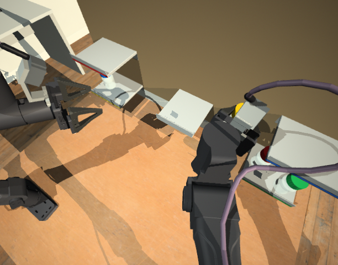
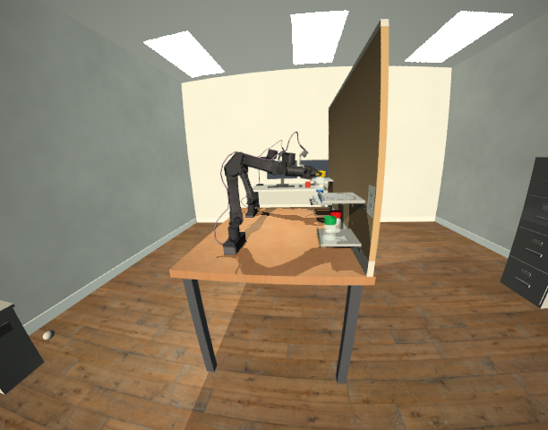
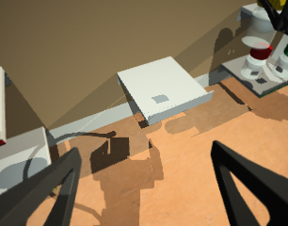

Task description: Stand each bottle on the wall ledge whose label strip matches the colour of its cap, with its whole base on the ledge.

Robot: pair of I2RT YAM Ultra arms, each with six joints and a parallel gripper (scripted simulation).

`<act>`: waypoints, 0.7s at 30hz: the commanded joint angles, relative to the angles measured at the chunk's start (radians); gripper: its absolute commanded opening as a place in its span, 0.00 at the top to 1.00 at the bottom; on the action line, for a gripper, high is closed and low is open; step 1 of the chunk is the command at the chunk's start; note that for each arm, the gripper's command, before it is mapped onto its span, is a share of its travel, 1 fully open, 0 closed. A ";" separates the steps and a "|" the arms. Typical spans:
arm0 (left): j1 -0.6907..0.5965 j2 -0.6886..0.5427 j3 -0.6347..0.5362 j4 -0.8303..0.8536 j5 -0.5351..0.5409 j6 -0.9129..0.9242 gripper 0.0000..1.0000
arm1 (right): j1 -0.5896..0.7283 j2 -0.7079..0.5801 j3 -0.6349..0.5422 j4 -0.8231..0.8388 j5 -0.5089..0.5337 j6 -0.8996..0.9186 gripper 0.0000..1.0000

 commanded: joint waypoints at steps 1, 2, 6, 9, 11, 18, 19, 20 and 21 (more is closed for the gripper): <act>-0.066 -0.017 0.139 -0.229 0.007 -0.003 0.00 | 0.144 0.067 0.057 0.081 0.208 0.014 0.50; -0.087 -0.016 0.181 -0.267 0.008 -0.003 0.00 | 0.191 0.091 0.063 0.089 0.245 0.018 0.50; -0.153 -0.008 0.346 -0.388 0.007 -0.007 0.00 | 0.329 0.173 0.094 0.112 0.361 0.034 0.50; -0.171 0.008 0.398 -0.433 -0.001 -0.010 0.00 | 0.355 0.194 0.104 0.119 0.393 0.033 0.50; -0.189 0.012 0.439 -0.462 0.000 -0.011 0.00 | 0.397 0.216 0.112 0.124 0.421 0.037 0.50; -0.207 0.025 0.488 -0.473 -0.004 -0.014 0.00 | 0.447 0.255 0.132 0.149 0.430 0.011 0.50; -0.207 0.026 0.489 -0.474 -0.004 -0.014 0.00 | 0.441 0.256 0.122 0.159 0.417 0.003 0.50; -0.207 0.026 0.489 -0.474 -0.004 -0.014 0.00 | 0.433 0.238 0.113 0.179 0.385 -0.010 0.50; -0.207 0.026 0.489 -0.474 -0.004 -0.014 0.00 | 0.432 0.226 0.105 0.195 0.357 -0.021 0.50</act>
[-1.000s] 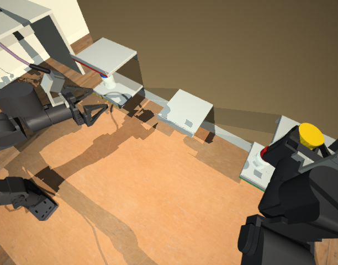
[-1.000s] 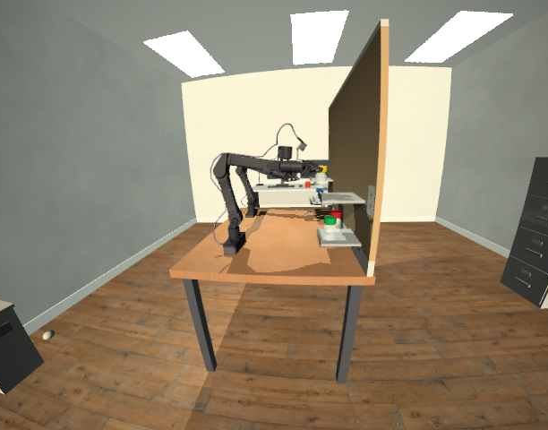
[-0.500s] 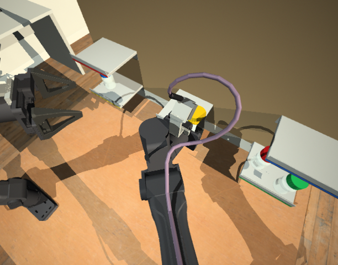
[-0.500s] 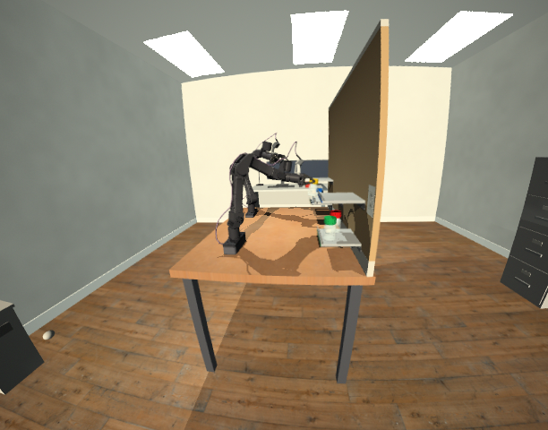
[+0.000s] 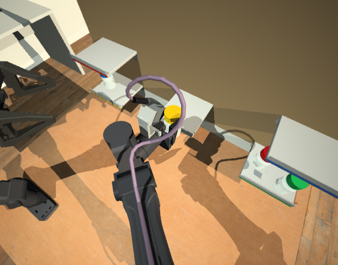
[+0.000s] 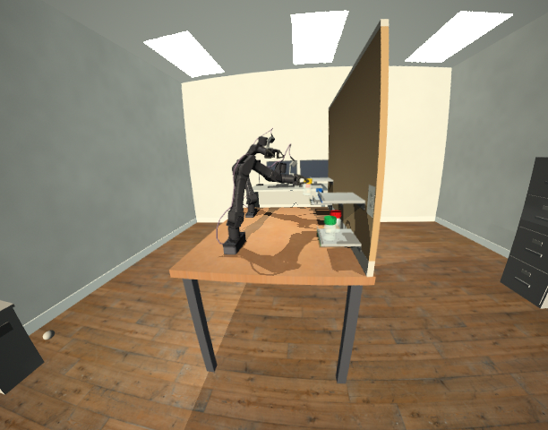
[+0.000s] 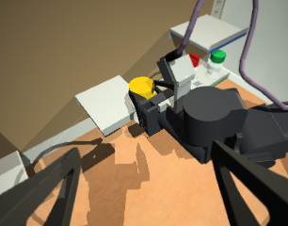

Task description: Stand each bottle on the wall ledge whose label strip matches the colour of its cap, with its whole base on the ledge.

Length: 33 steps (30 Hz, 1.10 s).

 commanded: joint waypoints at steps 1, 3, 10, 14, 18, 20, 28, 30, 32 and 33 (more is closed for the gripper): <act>-0.012 0.014 0.027 -0.036 -0.007 -0.011 0.00 | -0.015 -0.043 0.012 0.101 -0.062 -0.044 0.50; -0.012 0.014 0.027 -0.036 -0.007 -0.011 0.00 | -0.020 -0.052 -0.010 0.111 -0.102 -0.052 0.50; -0.005 0.005 0.017 -0.037 -0.007 -0.004 0.00 | -0.077 -0.145 -0.147 0.186 -0.353 -0.105 0.50; -0.005 0.005 0.017 -0.037 -0.007 -0.004 0.00 | -0.119 -0.183 -0.204 0.213 -0.458 -0.121 0.50; -0.005 0.005 0.017 -0.037 -0.007 -0.004 0.00 | -0.142 -0.193 -0.224 0.222 -0.478 -0.119 0.50; -0.005 0.005 0.017 -0.037 -0.007 -0.004 0.00 | -0.144 -0.193 -0.215 0.212 -0.477 -0.119 0.50; -0.005 0.005 0.017 -0.037 -0.007 -0.004 0.00 | -0.139 -0.174 -0.235 0.231 -0.482 -0.111 0.50; -0.005 0.005 0.017 -0.037 -0.007 -0.004 0.00 | -0.139 -0.175 -0.227 0.232 -0.482 -0.112 0.50; -0.005 0.005 0.017 -0.037 -0.007 -0.004 0.00 | -0.139 -0.175 -0.227 0.232 -0.482 -0.111 0.50; -0.005 0.005 0.017 -0.037 -0.007 -0.004 0.00 | -0.139 -0.175 -0.227 0.232 -0.482 -0.111 0.50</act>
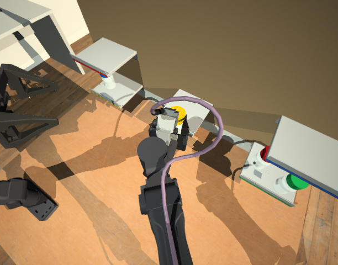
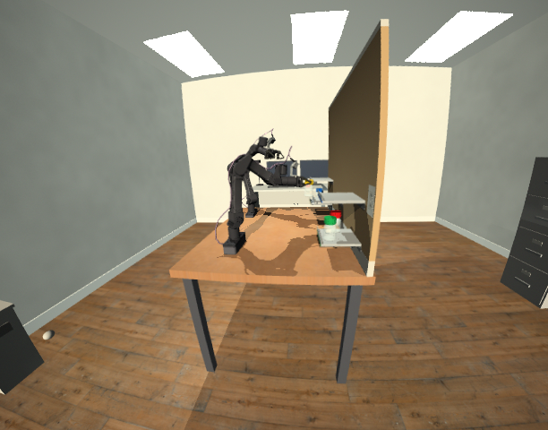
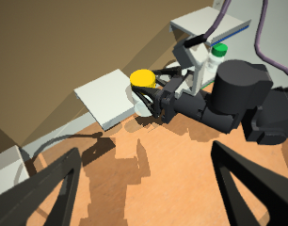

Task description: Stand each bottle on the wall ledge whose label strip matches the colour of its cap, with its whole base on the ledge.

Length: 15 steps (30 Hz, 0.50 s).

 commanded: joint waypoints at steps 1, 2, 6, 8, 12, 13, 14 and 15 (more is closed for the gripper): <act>-0.005 -0.003 0.017 -0.016 -0.007 -0.003 0.00 | 0.001 -0.032 0.008 0.048 -0.009 -0.004 0.50; -0.005 -0.003 0.017 -0.016 -0.007 -0.003 0.00 | 0.001 -0.032 0.008 0.048 -0.009 -0.004 0.50; -0.005 -0.003 0.017 -0.016 -0.007 -0.003 0.00 | 0.009 -0.056 0.035 0.017 -0.008 -0.003 0.50; -0.005 -0.003 0.017 -0.016 -0.007 -0.003 0.00 | 0.012 -0.077 0.058 -0.038 -0.005 -0.004 0.50; -0.005 -0.003 0.017 -0.016 -0.007 -0.003 0.00 | 0.013 -0.083 0.058 -0.033 -0.004 -0.003 0.50; -0.005 -0.003 0.017 -0.016 -0.007 -0.003 0.00 | 0.013 -0.083 0.058 -0.033 -0.004 -0.003 0.50; -0.005 -0.003 0.017 -0.016 -0.007 -0.003 0.00 | 0.013 -0.083 0.059 -0.033 -0.004 -0.003 0.50; -0.005 -0.003 0.017 -0.016 -0.007 -0.003 0.00 | 0.013 -0.083 0.059 -0.033 -0.003 -0.003 0.50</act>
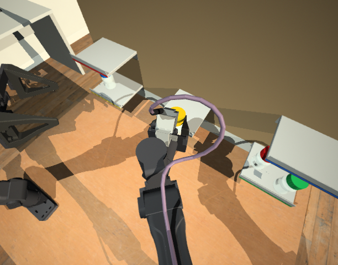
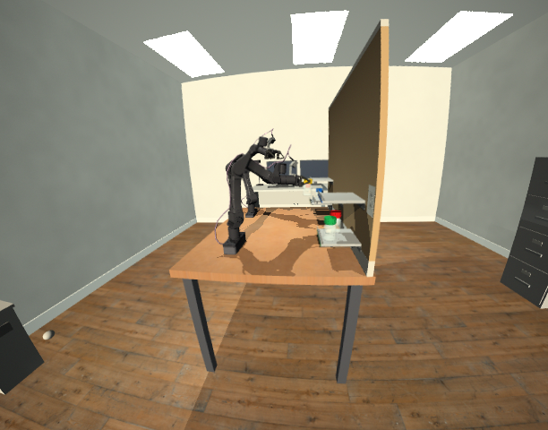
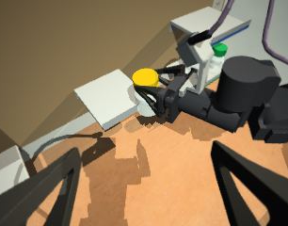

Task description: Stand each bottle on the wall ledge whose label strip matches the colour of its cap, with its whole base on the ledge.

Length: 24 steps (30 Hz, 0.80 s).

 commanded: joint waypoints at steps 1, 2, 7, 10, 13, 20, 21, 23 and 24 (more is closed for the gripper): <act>-0.005 -0.003 0.017 -0.016 -0.007 -0.003 0.00 | 0.008 -0.046 0.059 0.022 -0.001 -0.003 0.50; -0.005 -0.003 0.017 -0.016 -0.007 -0.003 0.00 | 0.007 -0.048 0.057 0.036 -0.011 -0.004 0.50; -0.005 -0.003 0.017 -0.016 -0.007 -0.003 0.00 | -0.001 -0.033 0.063 0.041 -0.017 -0.005 0.50; -0.005 -0.003 0.017 -0.016 -0.007 -0.003 0.00 | -0.013 -0.006 0.081 0.050 -0.029 -0.006 0.50; -0.005 -0.003 0.017 -0.016 -0.007 -0.003 0.00 | -0.023 0.018 0.106 0.059 -0.042 -0.005 0.50; -0.005 -0.003 0.017 -0.016 -0.007 -0.003 0.00 | -0.060 0.120 0.217 0.078 -0.080 0.004 0.50; -0.005 -0.003 0.017 -0.016 -0.007 -0.003 0.00 | -0.065 0.135 0.235 0.079 -0.085 0.006 0.50; -0.005 -0.003 0.017 -0.016 -0.007 -0.003 0.00 | -0.070 0.150 0.253 0.080 -0.089 0.008 0.50; -0.005 -0.003 0.017 -0.016 -0.007 -0.003 0.00 | -0.070 0.150 0.253 0.080 -0.089 0.008 0.50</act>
